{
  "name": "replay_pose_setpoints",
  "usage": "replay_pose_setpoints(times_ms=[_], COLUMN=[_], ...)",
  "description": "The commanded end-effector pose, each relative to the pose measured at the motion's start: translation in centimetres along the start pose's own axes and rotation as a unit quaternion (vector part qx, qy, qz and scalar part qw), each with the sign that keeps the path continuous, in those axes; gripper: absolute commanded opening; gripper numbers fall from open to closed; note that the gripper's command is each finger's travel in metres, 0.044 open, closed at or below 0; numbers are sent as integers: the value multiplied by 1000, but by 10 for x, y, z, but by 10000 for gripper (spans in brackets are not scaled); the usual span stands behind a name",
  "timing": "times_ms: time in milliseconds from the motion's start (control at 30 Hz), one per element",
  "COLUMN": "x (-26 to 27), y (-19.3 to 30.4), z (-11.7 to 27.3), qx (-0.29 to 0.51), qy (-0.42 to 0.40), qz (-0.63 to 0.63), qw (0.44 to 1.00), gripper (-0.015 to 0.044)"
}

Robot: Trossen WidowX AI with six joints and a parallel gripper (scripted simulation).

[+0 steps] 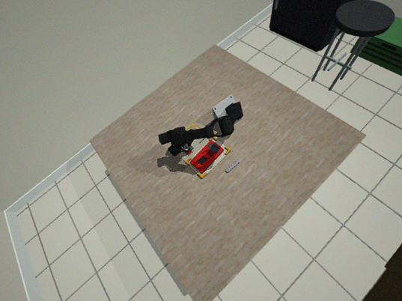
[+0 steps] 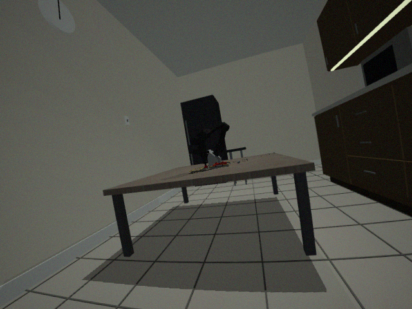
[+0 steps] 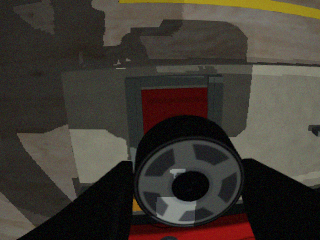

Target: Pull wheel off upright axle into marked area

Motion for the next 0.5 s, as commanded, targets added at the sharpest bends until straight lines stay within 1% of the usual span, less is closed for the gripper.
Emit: replay_pose_setpoints(times_ms=[0, 467], x=[1, 1], y=[0, 0], z=[5, 10], qx=[-3, -2], qy=[-4, -3], qz=[2, 1], qw=[1000, 1000], gripper=[0, 0])
Point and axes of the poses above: the point midway between the two fingers, 35 mm back from their tips, its own z axis back along the fingers, its own x axis across the jaws, y = z × x, the point moved 6 cm from there along z, back along the fingers, and after that the axes turned 4 degrees about -z, right-handed, at the moved point
